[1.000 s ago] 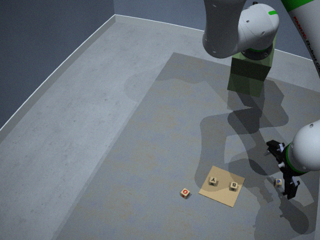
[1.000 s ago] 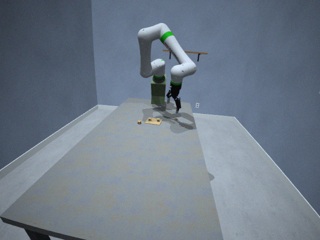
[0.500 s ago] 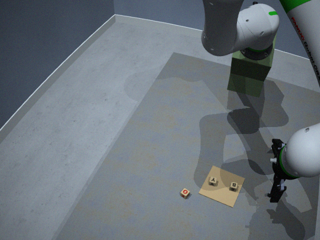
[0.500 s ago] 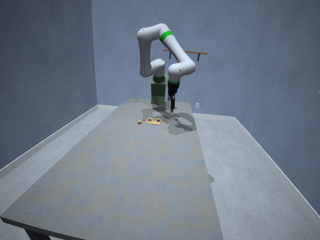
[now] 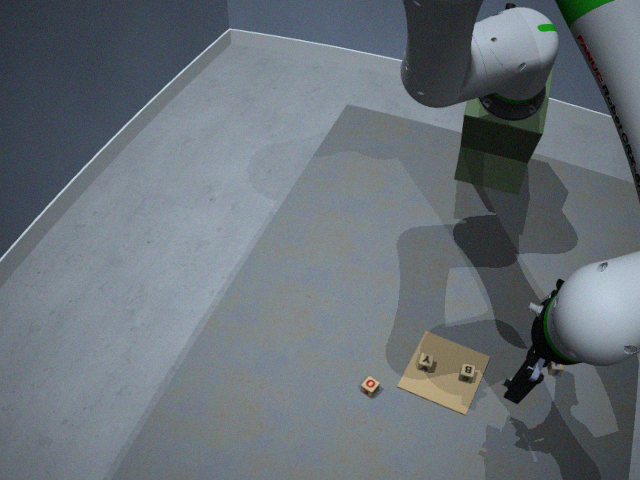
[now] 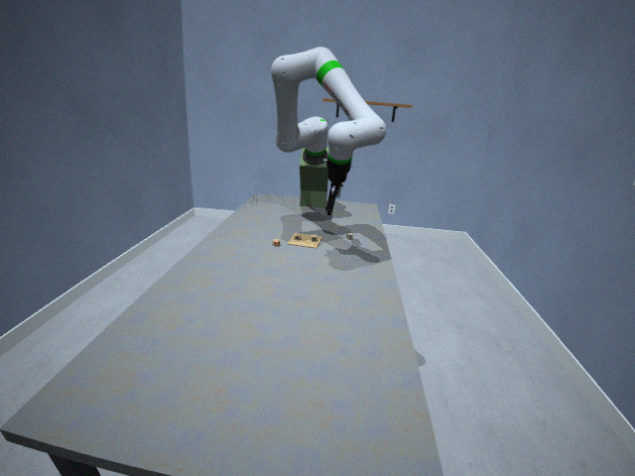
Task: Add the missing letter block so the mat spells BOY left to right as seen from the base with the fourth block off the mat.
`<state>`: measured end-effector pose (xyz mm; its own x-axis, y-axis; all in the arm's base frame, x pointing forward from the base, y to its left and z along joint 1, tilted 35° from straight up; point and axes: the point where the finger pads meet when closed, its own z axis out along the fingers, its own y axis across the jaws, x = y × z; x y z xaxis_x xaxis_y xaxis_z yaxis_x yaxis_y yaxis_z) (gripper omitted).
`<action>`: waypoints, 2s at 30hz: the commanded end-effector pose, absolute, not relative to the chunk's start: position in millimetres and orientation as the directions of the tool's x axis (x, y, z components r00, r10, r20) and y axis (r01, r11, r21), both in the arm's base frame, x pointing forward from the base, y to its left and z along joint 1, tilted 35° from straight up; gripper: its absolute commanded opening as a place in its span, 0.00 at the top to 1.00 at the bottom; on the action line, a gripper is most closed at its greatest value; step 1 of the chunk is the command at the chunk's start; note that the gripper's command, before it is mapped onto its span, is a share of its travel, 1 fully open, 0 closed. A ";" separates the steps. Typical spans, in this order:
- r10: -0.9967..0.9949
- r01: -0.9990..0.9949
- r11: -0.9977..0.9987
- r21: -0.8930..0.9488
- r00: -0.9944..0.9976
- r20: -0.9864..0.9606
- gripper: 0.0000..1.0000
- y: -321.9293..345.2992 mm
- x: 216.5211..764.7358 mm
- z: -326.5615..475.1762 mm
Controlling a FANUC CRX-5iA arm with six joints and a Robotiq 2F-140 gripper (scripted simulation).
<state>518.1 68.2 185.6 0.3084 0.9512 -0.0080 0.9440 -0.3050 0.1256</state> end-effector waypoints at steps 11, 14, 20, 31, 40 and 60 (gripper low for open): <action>0.747 0.743 -0.664 0.083 0.665 0.021 0.00 45.6 515.3 213.1; 0.696 0.693 -0.717 0.075 0.717 0.024 0.00 41.6 514.4 218.0; 0.566 0.564 -0.824 0.056 0.824 0.027 0.00 32.4 512.2 229.5; 0.304 0.304 -0.952 0.025 0.952 0.021 0.00 16.5 507.0 249.9; 0.059 0.059 -0.998 0.004 0.998 0.005 0.00 3.1 501.5 267.7; -0.418 -0.418 -0.908 -0.011 0.908 0.034 0.00 -1.4 512.3 246.5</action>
<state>510.0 -1.2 251.0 0.9404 -0.3392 0.0224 -0.3391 -0.9407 -0.0111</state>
